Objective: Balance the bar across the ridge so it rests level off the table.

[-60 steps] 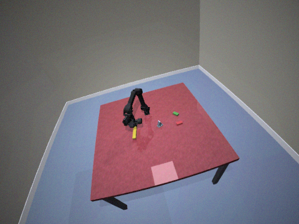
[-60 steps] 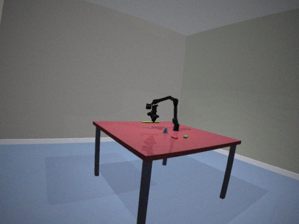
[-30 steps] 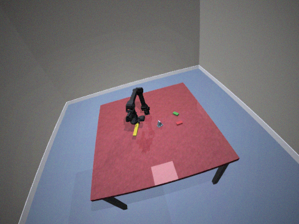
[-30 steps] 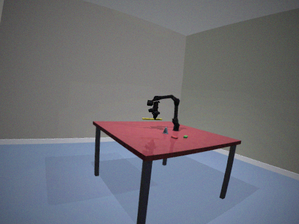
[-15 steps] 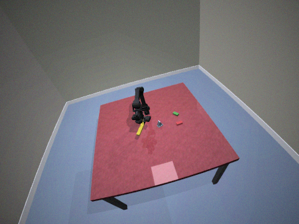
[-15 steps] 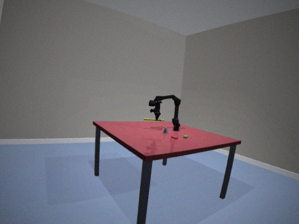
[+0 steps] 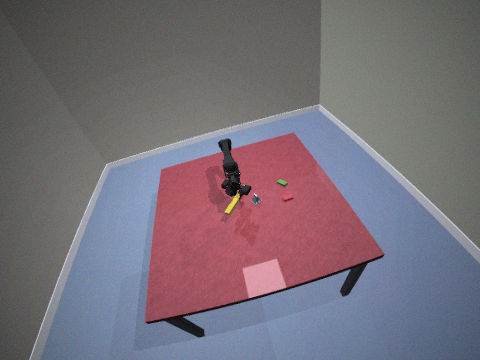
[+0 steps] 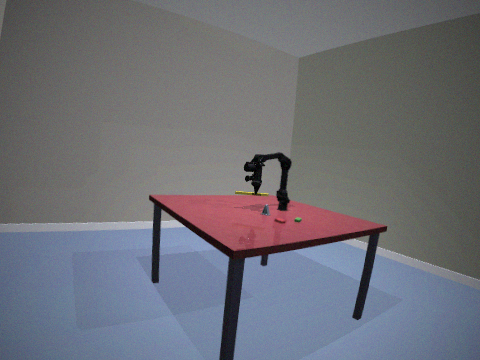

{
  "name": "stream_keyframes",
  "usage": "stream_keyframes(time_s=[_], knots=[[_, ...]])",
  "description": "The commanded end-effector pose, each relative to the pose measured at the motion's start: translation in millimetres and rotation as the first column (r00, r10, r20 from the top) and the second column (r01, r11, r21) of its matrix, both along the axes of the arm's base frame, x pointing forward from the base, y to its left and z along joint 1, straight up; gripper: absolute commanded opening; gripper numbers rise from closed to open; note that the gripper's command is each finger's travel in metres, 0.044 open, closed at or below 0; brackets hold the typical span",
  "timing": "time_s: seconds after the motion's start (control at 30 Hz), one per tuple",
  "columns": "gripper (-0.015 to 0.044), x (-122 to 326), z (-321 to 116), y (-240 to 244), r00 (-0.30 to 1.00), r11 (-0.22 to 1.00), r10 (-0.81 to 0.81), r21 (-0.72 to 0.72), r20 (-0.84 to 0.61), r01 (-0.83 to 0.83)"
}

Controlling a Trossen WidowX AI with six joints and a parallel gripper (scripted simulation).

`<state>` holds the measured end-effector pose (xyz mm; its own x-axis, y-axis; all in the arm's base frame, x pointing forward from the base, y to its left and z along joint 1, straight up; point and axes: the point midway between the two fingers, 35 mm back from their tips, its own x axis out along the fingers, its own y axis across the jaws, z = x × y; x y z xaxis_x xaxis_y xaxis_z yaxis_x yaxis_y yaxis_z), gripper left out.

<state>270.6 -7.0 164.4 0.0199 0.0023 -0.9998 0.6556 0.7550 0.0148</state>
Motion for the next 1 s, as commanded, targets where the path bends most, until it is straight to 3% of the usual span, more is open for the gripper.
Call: stream_keyframes(time_s=[0.0,0.97], knots=[[0.0,-2.9,2.9,17.1,0.998,0.998,-0.058,0.001,0.009,0.058],[0.0,-31.3,3.5,126.0,0.907,0.906,-0.422,0.02,-0.002,0.422]])
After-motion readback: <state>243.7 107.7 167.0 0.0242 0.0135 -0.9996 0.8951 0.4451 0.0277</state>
